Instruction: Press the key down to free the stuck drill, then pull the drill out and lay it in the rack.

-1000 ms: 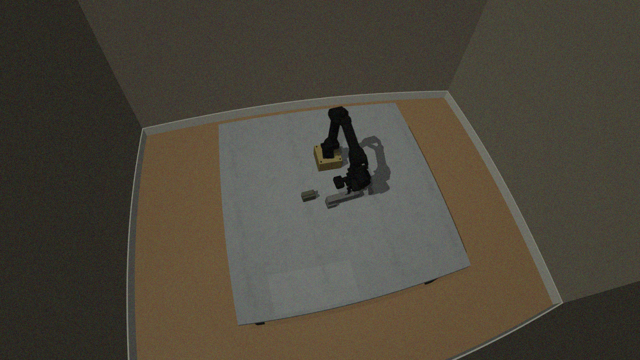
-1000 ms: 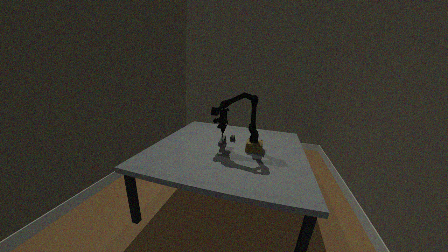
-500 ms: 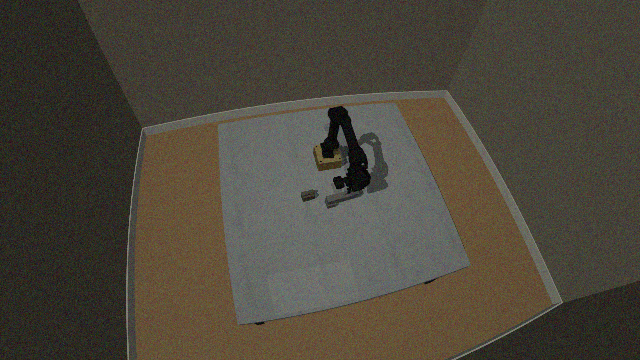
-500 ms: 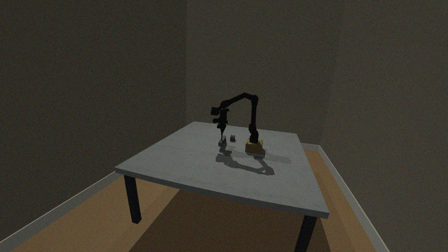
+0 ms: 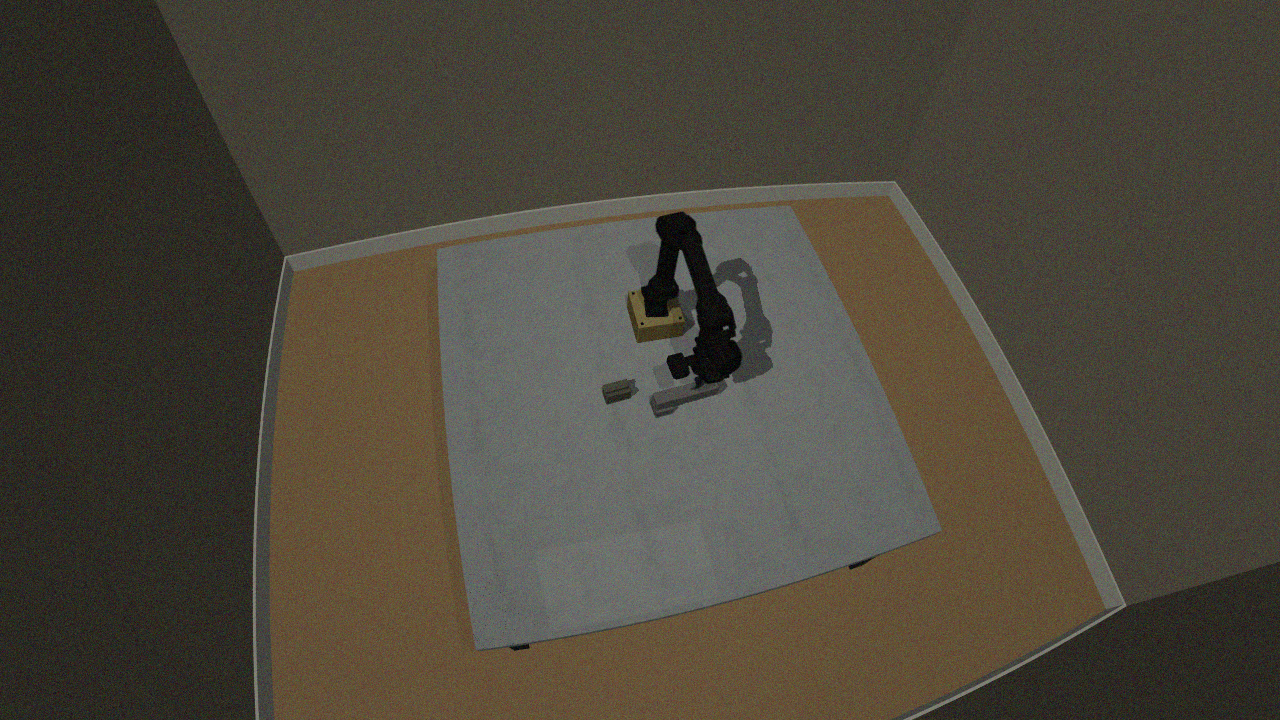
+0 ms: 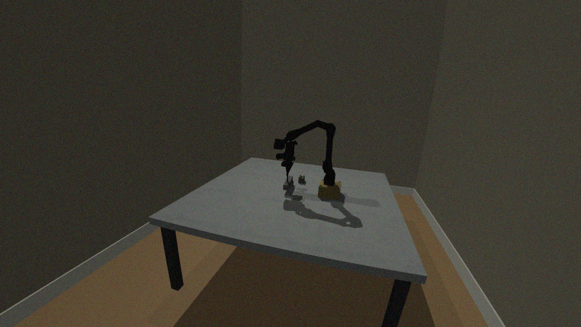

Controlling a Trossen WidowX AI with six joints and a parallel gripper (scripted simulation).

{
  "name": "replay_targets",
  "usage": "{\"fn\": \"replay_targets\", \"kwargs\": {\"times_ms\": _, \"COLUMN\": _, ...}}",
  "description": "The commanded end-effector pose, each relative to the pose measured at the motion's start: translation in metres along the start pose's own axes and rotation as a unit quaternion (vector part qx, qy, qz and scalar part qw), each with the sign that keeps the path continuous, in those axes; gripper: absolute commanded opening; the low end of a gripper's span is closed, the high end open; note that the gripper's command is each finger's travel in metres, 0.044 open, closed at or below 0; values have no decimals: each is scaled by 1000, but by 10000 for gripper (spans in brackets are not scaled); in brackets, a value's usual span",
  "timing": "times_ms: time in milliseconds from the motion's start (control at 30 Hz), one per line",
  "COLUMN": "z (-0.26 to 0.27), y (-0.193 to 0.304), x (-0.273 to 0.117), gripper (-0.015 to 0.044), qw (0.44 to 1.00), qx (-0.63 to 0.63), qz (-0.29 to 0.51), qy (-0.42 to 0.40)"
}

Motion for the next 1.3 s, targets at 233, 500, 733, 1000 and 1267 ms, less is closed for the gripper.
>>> {"fn": "replay_targets", "kwargs": {"times_ms": 233, "z": -1, "y": 8, "x": 13, "gripper": 0, "qw": 1000, "qx": -2, "qz": 16, "qy": 2}}
{"fn": "replay_targets", "kwargs": {"times_ms": 500, "z": -1, "y": 8, "x": 16, "gripper": 0, "qw": 1000, "qx": -2, "qz": 16, "qy": 2}}
{"fn": "replay_targets", "kwargs": {"times_ms": 733, "z": -1, "y": 9, "x": 18, "gripper": 0, "qw": 1000, "qx": -2, "qz": 16, "qy": 2}}
{"fn": "replay_targets", "kwargs": {"times_ms": 1000, "z": -1, "y": 9, "x": 21, "gripper": 0, "qw": 1000, "qx": -2, "qz": 16, "qy": 2}}
{"fn": "replay_targets", "kwargs": {"times_ms": 1267, "z": -1, "y": 10, "x": 23, "gripper": 0, "qw": 1000, "qx": -2, "qz": 16, "qy": 2}}
Point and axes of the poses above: the point midway between the two fingers, 35 mm back from their tips, its own x axis out along the fingers, its own z axis across the jaws, y = z × x, the point moved 1 cm from there along -x, back along the fingers, and after that the axes turned 6 degrees about x, right-handed, at the moved point
